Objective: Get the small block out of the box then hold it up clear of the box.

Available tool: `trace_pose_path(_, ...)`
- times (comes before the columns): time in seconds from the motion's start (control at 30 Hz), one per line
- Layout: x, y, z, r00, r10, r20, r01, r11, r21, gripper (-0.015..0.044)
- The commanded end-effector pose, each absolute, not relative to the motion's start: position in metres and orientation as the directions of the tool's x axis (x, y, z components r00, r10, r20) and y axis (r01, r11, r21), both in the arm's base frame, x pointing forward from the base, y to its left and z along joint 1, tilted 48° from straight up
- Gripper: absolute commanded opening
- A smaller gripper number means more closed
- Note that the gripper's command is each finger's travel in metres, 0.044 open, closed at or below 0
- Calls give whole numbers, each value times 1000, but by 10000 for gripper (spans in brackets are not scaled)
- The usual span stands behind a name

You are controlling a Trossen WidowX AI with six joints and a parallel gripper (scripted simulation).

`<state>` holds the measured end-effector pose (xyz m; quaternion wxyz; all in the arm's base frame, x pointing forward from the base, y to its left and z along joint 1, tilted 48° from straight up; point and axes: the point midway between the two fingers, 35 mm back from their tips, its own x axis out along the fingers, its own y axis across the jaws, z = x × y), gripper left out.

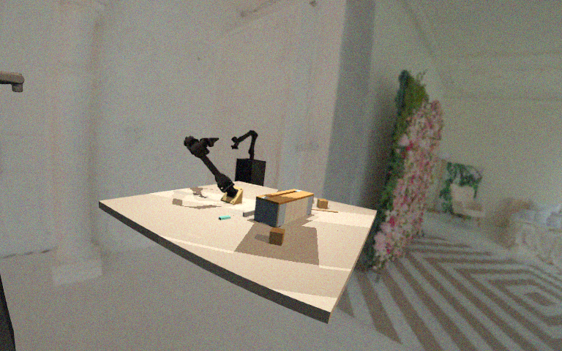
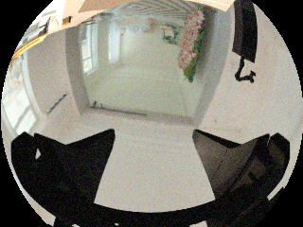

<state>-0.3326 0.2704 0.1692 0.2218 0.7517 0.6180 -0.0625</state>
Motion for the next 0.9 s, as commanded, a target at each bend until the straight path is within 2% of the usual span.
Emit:
trace_pose_path(0.0,-332,271,169,231,900,-370,957,-143,251,400)
trace_pose_path(0.1,-315,285,163,274,877,-395,960,-225,168,400)
trace_pose_path(0.2,-279,315,153,368,819,-440,909,-416,-14,400)
trace_pose_path(0.27,-249,335,148,434,768,-470,820,-554,-147,400)
trace_pose_path(0.47,-186,369,139,551,651,-522,527,-757,-387,400)
trace_pose_path(0.67,-126,388,132,632,528,-568,178,-812,-556,400)
trace_pose_path(0.87,-63,398,126,689,390,-612,-191,-716,-671,400)
